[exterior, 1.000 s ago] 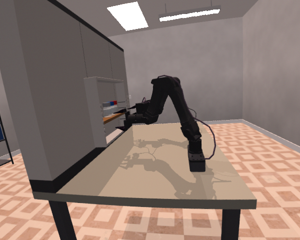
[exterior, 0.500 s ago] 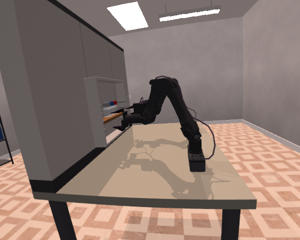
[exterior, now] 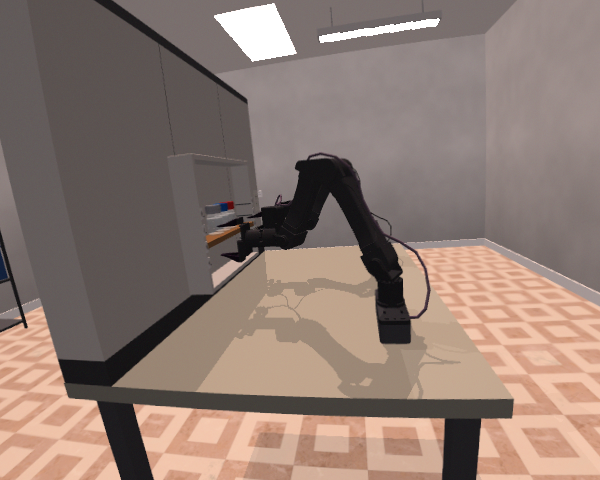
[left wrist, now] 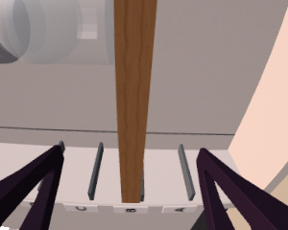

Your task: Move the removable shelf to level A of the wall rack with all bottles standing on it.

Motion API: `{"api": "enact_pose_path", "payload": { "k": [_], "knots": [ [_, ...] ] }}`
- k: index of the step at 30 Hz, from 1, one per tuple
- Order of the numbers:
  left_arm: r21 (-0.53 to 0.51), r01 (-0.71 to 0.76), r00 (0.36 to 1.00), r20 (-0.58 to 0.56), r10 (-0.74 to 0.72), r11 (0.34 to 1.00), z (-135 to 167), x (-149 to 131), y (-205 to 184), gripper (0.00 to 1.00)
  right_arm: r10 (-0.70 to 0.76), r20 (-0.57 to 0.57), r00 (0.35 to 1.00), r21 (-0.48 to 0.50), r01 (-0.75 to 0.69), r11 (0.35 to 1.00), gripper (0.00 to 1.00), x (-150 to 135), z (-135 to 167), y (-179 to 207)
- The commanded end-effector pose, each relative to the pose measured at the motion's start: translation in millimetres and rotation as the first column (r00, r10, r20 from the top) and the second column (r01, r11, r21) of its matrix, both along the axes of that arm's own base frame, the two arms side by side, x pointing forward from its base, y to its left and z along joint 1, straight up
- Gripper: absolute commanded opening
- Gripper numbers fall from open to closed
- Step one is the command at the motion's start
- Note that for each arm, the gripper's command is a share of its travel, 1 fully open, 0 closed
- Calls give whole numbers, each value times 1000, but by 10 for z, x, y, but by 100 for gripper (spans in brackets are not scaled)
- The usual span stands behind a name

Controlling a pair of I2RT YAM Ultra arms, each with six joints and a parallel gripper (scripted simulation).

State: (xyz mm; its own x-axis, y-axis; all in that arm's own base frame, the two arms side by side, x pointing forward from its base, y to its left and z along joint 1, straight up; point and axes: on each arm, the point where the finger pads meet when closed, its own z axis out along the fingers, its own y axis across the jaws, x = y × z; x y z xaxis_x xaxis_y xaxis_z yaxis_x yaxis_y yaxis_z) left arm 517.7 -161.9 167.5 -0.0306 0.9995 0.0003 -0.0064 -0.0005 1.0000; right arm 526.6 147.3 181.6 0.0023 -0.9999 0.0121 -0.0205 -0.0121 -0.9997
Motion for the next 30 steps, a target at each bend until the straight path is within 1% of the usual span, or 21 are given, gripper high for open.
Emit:
{"api": "enact_pose_path", "payload": {
  "k": [1,30],
  "knots": [
    [-1,5,1000,-6,-5,1000,-3,110,-12,100,-1,21,1000,12,1,1000,100,104,115,-20],
    [-1,5,1000,-6,-5,1000,-3,427,-4,100,-1,21,1000,12,1,1000,100,421,115,-20]
  ]
}}
